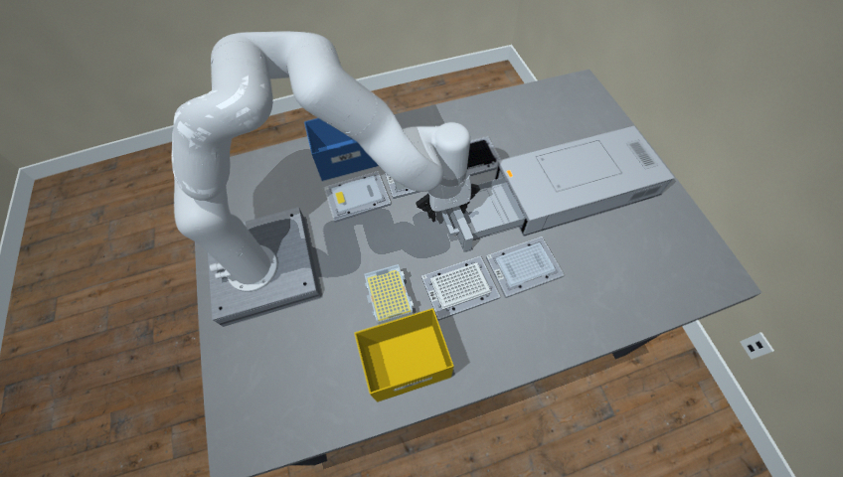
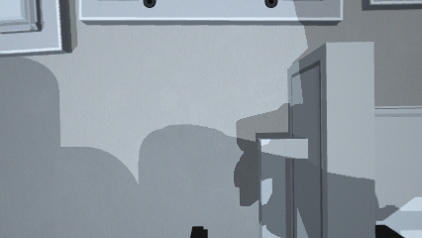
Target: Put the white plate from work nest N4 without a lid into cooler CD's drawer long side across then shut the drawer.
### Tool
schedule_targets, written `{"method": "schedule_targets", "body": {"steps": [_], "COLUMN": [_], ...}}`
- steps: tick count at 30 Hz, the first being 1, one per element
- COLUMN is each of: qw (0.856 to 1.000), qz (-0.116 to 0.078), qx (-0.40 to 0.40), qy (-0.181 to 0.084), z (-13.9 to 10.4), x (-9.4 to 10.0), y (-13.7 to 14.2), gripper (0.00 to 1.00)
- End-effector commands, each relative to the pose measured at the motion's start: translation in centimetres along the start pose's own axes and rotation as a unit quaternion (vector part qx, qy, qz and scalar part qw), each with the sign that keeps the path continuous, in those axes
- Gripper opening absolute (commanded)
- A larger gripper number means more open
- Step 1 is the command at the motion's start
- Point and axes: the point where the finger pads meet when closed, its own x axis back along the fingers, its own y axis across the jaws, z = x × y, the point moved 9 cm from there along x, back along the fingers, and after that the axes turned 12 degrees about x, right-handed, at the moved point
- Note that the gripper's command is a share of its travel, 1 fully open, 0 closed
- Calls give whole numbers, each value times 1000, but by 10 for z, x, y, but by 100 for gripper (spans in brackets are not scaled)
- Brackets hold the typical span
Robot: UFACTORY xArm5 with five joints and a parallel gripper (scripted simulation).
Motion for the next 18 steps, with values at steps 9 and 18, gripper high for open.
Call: {"method": "schedule_targets", "body": {"steps": [9, 18], "qw": [1000, 1000], "qz": [-1, -1], "qx": [0, 0], "qy": [-3, -3], "z": [2, 3], "x": [1, 1], "y": [-9, -13], "gripper": [88, 88]}}
